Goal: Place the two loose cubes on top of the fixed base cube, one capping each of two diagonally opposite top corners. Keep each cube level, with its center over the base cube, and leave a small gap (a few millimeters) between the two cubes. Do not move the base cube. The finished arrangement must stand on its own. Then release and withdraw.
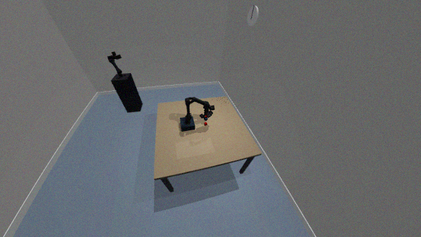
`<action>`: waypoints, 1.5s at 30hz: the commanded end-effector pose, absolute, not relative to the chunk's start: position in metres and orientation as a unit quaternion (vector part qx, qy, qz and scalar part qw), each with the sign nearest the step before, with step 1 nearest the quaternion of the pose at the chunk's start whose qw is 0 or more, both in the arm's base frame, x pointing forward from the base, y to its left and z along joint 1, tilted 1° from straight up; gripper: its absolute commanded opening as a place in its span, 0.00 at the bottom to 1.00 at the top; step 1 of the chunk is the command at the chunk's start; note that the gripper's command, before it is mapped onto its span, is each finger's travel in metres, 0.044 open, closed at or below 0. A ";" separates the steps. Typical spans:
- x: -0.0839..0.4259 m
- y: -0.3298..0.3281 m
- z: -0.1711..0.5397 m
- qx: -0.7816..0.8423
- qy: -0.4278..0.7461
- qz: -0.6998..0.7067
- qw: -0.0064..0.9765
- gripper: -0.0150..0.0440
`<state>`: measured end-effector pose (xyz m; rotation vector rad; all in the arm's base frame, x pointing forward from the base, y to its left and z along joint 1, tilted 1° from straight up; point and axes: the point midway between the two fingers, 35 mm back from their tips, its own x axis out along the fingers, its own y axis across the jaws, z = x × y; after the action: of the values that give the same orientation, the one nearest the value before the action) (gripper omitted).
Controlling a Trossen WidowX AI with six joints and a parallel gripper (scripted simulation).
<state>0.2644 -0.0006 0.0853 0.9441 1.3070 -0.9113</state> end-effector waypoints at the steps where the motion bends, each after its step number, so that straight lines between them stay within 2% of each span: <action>1: 0.262 -0.001 0.085 0.418 0.558 -0.404 0.592 0.70; 10: 0.265 -0.002 0.024 0.418 0.558 -0.404 0.592 0.70; 43: 0.267 -0.002 -0.025 0.418 0.559 -0.404 0.591 0.70; 45: 0.267 -0.002 -0.025 0.418 0.559 -0.404 0.591 0.61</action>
<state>0.2682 -0.0027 -0.0226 0.9720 1.2948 -0.9386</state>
